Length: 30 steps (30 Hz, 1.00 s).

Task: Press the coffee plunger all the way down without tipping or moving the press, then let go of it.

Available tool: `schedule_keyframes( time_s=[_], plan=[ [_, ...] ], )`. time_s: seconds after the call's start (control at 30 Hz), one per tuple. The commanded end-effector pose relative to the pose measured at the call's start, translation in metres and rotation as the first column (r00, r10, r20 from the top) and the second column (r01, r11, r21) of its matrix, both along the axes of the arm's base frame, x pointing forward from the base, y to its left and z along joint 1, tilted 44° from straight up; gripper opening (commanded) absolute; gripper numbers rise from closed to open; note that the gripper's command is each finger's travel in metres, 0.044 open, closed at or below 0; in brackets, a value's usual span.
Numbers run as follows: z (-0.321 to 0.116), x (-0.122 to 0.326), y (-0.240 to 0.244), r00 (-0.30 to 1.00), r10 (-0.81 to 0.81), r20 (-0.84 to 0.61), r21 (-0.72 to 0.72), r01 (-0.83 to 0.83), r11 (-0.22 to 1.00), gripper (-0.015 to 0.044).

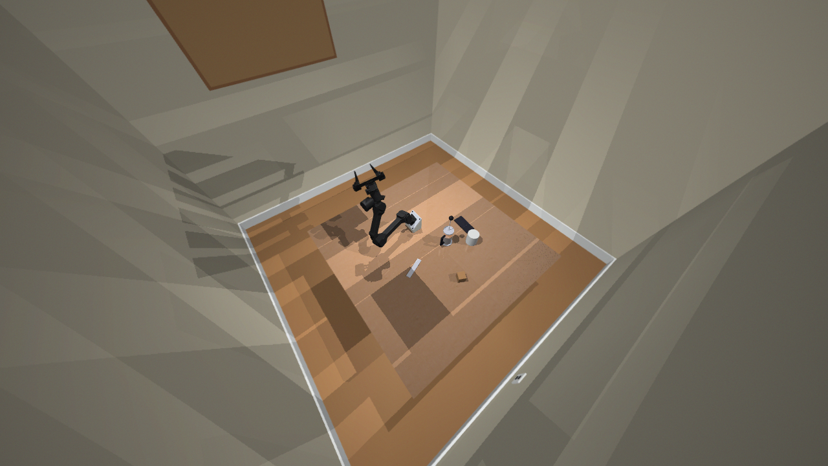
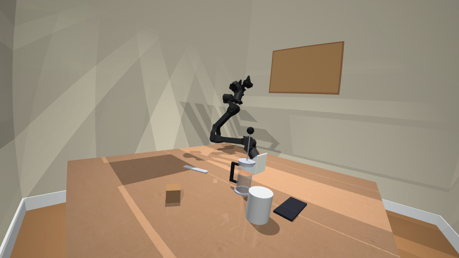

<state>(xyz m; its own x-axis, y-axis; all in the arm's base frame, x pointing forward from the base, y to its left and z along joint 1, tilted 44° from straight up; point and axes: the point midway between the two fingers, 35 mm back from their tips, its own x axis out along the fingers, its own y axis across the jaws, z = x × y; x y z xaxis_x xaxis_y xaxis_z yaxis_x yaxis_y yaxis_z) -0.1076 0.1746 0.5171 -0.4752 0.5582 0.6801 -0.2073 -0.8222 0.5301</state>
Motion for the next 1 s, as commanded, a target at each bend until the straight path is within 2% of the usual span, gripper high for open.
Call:
schedule_keyframes(
  time_s=[0.0, 0.13, 0.33, 0.53, 0.73, 0.87, 0.97],
  plan=[
    [-0.025, 0.011, 0.055, 0.984, -0.171, 0.053, -0.160, 0.177, 0.971, 0.0440],
    [-0.061, 0.033, 0.108, 0.931, -0.331, 0.153, -0.316, 0.364, 0.876, 0.0440],
    [-0.119, 0.074, 0.163, 0.804, -0.480, 0.350, -0.455, 0.594, 0.663, 0.0440],
    [-0.194, 0.131, 0.197, 0.593, -0.512, 0.622, -0.515, 0.802, 0.303, 0.0440],
    [-0.268, 0.196, 0.195, 0.355, -0.333, 0.873, -0.404, 0.910, -0.089, 0.0440],
    [-0.312, 0.238, 0.176, 0.212, -0.086, 0.974, -0.228, 0.921, -0.316, 0.0440],
    [-0.340, 0.270, 0.152, 0.127, 0.163, 0.978, -0.044, 0.899, -0.435, 0.0440]
  ],
)
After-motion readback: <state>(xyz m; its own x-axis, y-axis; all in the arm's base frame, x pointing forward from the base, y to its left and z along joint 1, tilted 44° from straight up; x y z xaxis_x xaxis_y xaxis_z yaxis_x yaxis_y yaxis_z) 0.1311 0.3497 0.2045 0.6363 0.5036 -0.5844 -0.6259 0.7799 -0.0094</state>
